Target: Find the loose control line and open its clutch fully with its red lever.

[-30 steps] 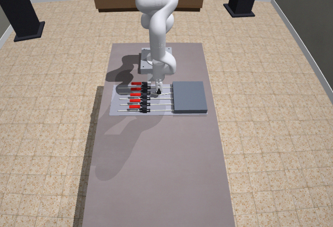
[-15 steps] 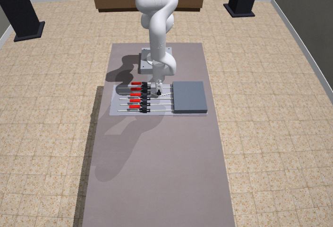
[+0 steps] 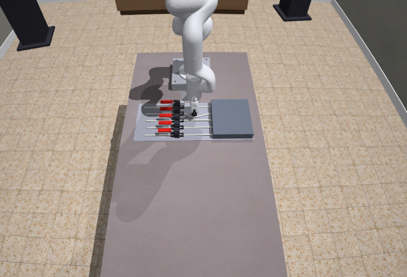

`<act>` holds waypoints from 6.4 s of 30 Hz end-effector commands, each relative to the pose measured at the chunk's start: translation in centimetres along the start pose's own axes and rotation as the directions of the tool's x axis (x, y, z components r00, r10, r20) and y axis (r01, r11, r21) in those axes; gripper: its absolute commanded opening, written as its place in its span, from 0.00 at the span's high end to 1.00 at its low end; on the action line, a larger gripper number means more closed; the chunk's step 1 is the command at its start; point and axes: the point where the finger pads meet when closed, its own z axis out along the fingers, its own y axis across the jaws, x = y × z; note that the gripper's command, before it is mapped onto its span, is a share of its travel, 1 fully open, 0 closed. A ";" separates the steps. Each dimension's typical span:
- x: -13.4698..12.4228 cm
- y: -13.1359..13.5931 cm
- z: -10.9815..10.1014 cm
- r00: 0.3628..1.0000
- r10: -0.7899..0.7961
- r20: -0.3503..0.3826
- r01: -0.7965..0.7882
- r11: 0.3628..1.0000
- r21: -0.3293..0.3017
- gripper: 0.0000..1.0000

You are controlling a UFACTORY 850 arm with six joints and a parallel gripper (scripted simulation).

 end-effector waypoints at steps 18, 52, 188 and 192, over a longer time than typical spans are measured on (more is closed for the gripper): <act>0.0 0.2 0.0 1.000 0.000 0.000 0.000 1.000 0.003 1.00; 0.0 3.4 0.0 1.000 0.000 0.000 0.000 1.000 0.003 1.00; -6.9 3.5 -12.1 1.000 0.000 -0.001 0.000 1.000 0.004 1.00; -6.9 3.5 -12.1 1.000 0.000 -0.001 0.000 1.000 0.004 1.00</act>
